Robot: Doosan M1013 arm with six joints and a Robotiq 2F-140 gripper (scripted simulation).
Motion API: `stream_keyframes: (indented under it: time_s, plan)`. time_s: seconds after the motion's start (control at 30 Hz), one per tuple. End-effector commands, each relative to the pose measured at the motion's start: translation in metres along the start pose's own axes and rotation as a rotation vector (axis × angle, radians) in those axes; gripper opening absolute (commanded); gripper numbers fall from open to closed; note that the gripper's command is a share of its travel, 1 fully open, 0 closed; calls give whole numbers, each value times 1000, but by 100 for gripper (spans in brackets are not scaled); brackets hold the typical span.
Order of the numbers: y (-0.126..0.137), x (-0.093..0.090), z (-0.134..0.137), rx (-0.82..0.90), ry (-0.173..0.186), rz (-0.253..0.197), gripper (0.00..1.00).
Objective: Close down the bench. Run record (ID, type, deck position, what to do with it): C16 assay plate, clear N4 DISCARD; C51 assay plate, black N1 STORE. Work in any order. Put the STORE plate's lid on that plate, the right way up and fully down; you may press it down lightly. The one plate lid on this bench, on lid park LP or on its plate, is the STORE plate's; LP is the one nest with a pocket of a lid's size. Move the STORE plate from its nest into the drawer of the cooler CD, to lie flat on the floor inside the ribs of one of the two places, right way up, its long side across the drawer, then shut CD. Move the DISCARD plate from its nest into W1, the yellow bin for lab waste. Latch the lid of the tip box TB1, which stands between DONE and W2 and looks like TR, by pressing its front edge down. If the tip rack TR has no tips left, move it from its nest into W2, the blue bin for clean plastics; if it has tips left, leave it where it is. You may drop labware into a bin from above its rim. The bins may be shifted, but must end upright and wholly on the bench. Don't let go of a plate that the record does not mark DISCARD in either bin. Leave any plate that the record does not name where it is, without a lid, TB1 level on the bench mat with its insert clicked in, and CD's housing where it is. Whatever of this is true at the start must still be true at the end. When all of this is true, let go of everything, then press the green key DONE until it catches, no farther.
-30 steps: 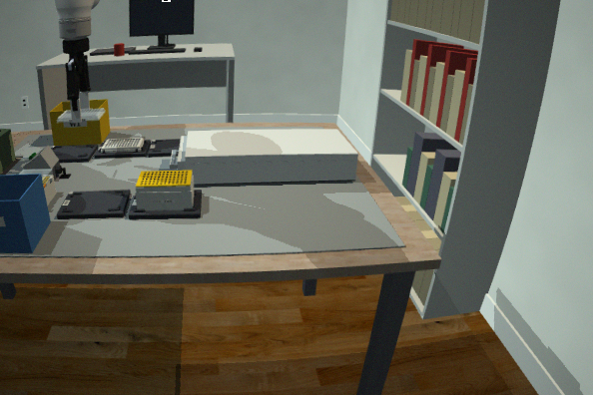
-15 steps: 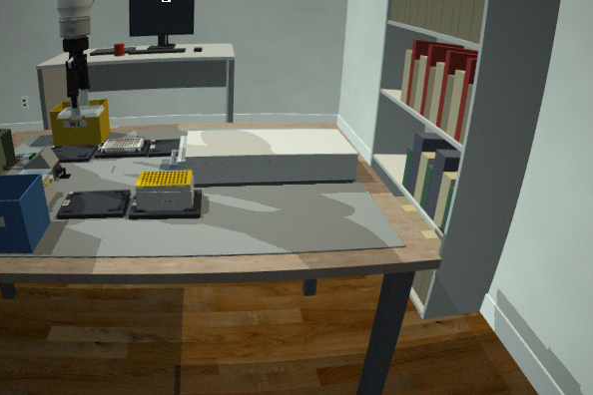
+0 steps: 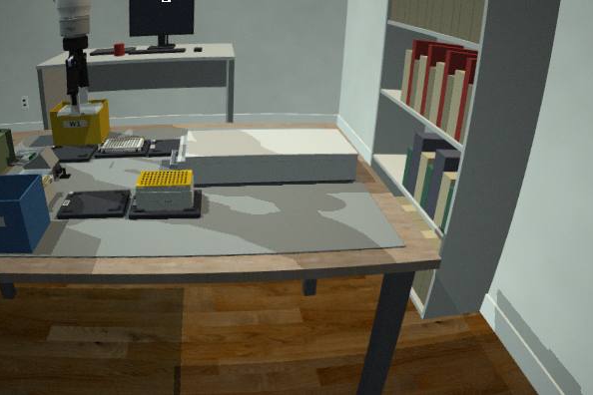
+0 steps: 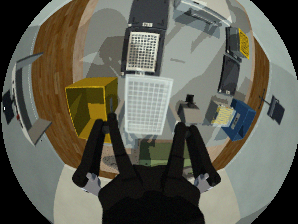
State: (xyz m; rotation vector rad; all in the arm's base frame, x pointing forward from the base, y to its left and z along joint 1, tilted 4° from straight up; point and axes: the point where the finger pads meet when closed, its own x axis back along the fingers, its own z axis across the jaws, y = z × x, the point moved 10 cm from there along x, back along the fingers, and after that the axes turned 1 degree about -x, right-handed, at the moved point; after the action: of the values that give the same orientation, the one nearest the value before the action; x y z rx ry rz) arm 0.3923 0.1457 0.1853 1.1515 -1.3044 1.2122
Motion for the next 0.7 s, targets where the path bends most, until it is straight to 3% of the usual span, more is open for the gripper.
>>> stream_keyframes:
  time_s: [0.0, 0.67]
  plan:
    - [3, 0, -8, 0, 0, 0, 0]
    - [19, 0, -53, 0, 0, 0, 0]
